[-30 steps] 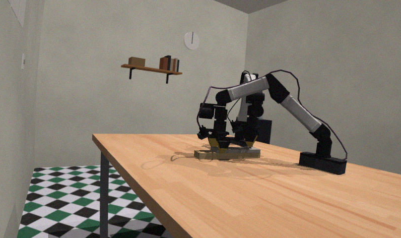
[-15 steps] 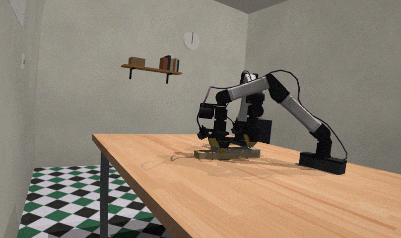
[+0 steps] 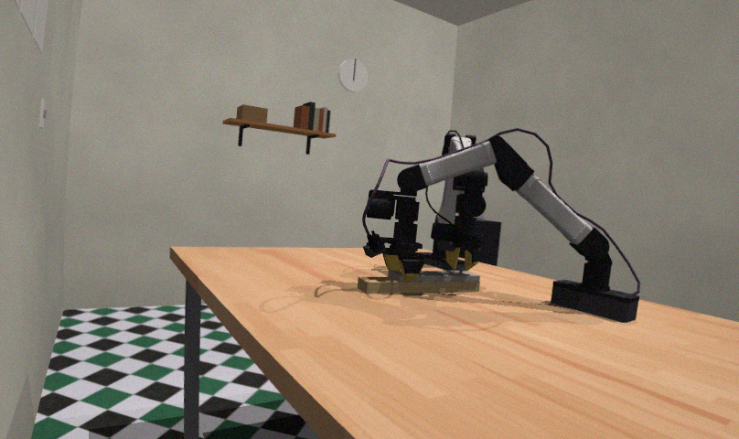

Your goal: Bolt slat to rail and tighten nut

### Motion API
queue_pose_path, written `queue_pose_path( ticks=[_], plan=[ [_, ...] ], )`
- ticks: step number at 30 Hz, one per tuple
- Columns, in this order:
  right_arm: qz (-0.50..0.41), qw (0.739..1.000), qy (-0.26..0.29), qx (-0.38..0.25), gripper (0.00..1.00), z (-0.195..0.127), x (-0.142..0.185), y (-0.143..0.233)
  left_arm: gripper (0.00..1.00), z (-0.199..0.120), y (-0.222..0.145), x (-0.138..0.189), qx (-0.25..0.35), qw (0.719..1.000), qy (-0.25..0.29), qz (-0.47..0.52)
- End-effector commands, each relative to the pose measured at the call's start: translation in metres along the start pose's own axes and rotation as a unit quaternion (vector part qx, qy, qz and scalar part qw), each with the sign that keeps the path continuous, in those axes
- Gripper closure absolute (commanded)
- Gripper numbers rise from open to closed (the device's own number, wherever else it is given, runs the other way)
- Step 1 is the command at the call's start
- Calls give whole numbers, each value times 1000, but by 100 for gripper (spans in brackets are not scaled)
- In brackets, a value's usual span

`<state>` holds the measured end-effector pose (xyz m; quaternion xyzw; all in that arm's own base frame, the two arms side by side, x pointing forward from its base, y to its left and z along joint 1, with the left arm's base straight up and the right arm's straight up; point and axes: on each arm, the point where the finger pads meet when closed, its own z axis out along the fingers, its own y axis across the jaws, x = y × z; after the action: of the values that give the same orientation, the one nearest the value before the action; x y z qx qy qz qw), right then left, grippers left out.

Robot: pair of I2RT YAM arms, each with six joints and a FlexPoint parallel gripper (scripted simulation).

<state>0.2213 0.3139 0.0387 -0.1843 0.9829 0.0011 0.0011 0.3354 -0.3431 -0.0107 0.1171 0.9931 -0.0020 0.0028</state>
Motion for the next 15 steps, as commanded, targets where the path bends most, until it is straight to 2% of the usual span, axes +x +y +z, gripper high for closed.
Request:
queue_pose_path(
  ticks=[1,6,11,13,14,15],
  plan=[
    [-175,984,-17,-8,64,-20,-3,6,33,-7,-2,-3,5,1000,-9,0],
    [-312,950,-16,-6,64,-20,-3,5,33,-7,-2,-3,5,1000,-9,0],
    [-443,896,-15,-4,64,-21,-2,5,33,-7,-2,-3,5,1000,-9,0],
    [-443,896,-15,-4,64,-21,-2,5,33,-7,-2,-3,5,1000,-9,0],
    [-505,863,-17,-4,64,-21,-2,5,33,-7,-2,-3,5,1000,-9,0],
    [-527,850,-15,-3,64,-21,-2,5,33,-7,-2,-3,5,1000,-9,0]
  ],
)
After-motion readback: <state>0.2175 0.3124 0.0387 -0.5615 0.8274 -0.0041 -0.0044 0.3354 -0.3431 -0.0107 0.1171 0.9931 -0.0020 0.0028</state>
